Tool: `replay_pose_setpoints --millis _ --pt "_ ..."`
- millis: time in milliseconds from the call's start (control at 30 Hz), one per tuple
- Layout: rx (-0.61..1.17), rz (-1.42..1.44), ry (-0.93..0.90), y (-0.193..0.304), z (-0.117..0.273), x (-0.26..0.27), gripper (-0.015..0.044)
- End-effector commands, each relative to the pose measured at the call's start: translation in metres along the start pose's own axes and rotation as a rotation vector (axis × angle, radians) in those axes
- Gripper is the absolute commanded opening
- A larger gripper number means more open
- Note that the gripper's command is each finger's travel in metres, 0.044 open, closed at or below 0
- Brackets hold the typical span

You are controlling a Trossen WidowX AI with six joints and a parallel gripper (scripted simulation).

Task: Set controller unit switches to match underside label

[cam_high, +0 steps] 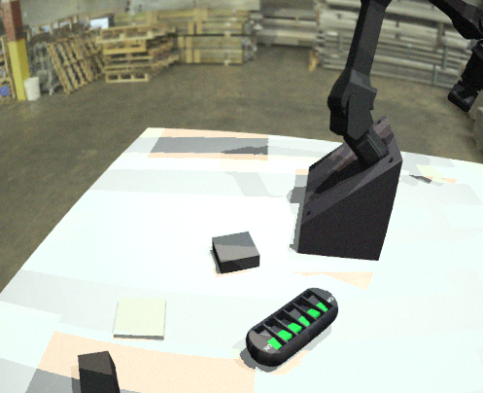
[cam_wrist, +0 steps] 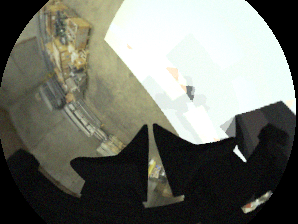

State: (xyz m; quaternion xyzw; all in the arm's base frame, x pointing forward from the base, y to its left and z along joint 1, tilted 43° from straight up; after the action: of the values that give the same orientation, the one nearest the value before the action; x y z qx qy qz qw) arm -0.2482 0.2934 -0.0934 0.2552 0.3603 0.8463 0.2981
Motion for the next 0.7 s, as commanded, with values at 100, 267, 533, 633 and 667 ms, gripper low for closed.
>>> replay_pose_setpoints --millis 100,267,533,633,667 --pt "-0.155 -0.039 -0.130 -0.043 0.079 -0.037 0.0000" --pt "-0.296 -0.056 -0.205 -0.066 0.137 -0.070 0.0000" --pt "-0.534 -0.115 -0.275 -0.086 0.221 -0.145 0.0000" --pt "-0.623 -0.152 -0.289 -0.088 0.248 -0.178 0.0000" --pt "-0.652 -0.166 -0.292 -0.088 0.256 -0.190 0.0000"
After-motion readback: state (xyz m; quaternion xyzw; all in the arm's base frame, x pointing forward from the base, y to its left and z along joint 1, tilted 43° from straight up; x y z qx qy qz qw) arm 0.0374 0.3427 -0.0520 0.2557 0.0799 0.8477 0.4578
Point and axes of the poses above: the point midway between the two fingers, 35 mm back from their tips, its own z axis back along the fingers, its own x axis across the jaws, y = z × x, the point moved 3 cm from there along z, back along the fingers, and after that the axes turned 12 degrees about z, right-handed, at the moved point
